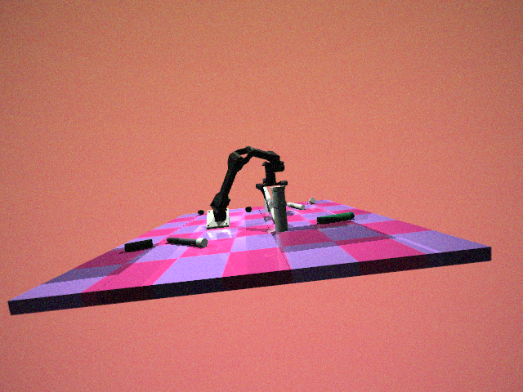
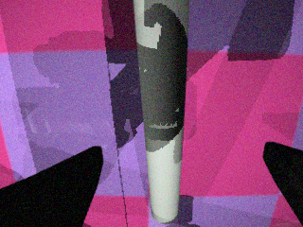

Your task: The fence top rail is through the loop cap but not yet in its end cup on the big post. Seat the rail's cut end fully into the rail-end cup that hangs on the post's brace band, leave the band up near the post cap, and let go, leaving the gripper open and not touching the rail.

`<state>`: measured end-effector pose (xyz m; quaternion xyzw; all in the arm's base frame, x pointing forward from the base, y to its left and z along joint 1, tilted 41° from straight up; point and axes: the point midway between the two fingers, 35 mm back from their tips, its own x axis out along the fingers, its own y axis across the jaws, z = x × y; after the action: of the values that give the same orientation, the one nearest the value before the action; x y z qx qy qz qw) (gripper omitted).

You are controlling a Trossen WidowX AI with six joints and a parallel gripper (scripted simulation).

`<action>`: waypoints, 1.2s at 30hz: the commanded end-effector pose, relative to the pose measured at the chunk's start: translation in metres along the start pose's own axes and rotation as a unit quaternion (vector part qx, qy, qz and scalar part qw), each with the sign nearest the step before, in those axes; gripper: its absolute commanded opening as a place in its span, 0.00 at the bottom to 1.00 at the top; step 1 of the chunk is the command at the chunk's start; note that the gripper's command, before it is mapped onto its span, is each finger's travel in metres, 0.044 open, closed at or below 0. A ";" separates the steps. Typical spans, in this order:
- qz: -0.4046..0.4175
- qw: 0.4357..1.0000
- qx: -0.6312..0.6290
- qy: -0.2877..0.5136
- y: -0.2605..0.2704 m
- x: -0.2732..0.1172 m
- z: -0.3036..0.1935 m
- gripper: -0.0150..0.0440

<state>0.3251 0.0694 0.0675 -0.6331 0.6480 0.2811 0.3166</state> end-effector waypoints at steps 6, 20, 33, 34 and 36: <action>0.006 1.000 -0.003 0.005 0.002 0.029 -0.004 1.00; 0.005 1.000 -0.003 0.005 0.002 0.049 -0.004 1.00; 0.005 1.000 -0.003 0.006 0.002 0.070 -0.004 1.00; 0.005 1.000 -0.003 0.006 0.002 0.072 -0.004 1.00; 0.005 1.000 -0.003 0.006 0.002 0.075 -0.004 1.00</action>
<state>0.3246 0.0221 0.0166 -0.6309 0.6512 0.2801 0.3153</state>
